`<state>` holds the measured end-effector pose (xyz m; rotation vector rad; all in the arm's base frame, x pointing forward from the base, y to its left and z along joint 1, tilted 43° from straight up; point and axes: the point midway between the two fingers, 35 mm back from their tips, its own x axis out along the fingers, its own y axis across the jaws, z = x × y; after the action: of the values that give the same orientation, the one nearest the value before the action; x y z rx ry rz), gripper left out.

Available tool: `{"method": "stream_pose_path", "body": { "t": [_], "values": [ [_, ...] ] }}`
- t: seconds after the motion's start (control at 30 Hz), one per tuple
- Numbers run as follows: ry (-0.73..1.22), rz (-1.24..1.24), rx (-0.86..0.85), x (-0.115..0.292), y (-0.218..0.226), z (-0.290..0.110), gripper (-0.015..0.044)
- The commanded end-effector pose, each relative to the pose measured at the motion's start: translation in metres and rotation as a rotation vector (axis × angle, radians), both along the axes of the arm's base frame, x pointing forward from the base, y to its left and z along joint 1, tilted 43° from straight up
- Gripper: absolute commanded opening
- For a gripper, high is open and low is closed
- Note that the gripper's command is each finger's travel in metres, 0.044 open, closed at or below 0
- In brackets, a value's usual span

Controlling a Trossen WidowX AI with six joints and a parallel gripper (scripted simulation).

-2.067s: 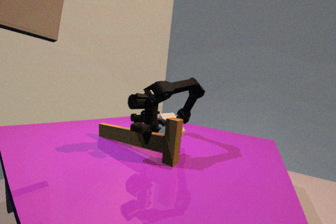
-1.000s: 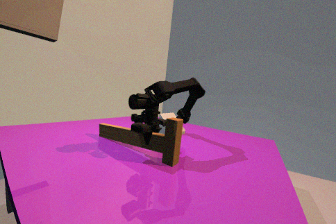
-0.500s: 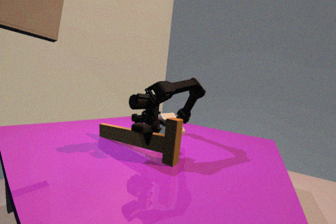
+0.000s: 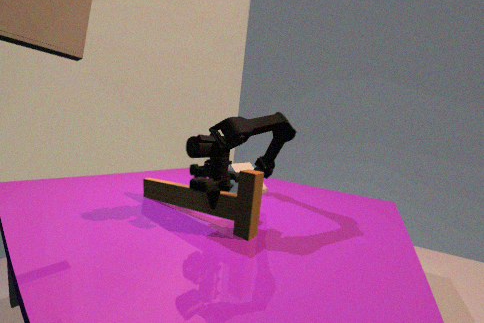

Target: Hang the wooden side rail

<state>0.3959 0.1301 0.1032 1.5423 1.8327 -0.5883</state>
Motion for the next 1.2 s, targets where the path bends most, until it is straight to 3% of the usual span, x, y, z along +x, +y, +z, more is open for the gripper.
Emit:
{"method": "stream_pose_path", "body": {
  "t": [0.0, 1.17],
  "values": [
    [-0.019, -0.014, 0.006, 0.0031, -0.003, 0.0091, 0.0],
    [-0.019, -0.014, 0.006, 0.0028, 0.001, 0.0049, 0.0]
  ]
}}
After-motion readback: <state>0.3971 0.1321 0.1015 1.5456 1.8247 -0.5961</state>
